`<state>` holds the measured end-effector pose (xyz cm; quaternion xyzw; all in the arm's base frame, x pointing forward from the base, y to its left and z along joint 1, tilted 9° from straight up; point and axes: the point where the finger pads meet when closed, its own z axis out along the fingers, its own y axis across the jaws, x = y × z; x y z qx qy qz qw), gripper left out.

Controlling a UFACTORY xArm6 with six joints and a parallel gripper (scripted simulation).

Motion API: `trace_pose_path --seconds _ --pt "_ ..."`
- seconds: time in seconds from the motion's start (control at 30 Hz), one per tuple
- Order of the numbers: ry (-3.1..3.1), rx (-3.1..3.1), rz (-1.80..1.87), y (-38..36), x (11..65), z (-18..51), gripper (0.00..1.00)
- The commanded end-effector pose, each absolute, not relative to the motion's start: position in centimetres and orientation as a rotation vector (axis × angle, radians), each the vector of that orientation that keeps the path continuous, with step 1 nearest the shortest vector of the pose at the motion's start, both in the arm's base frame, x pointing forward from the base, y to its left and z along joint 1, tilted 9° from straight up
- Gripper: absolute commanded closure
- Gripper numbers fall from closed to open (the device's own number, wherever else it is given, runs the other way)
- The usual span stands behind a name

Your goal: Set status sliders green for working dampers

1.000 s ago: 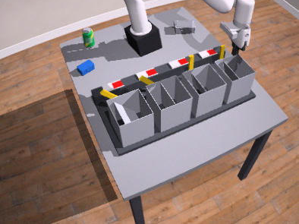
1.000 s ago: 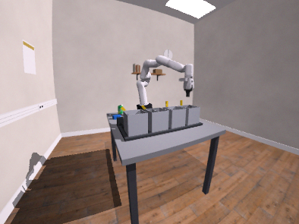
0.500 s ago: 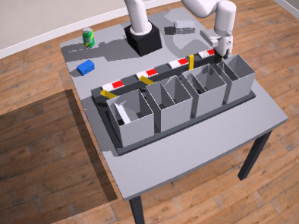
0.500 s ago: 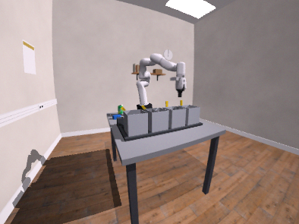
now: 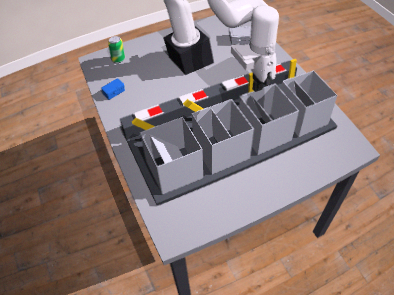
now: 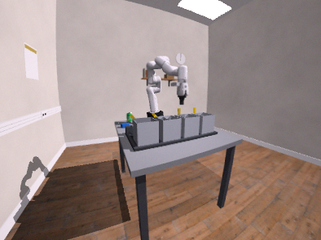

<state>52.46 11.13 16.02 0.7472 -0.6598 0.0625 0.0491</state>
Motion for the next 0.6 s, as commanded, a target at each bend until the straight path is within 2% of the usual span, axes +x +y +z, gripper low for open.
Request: trace_pose_path --seconds 0.0,0.57 --pt "-2.013 2.285 0.197 7.97 52.22 16.68 1.00" --pt "-2.013 2.285 0.197 7.90 52.27 16.20 1.00"
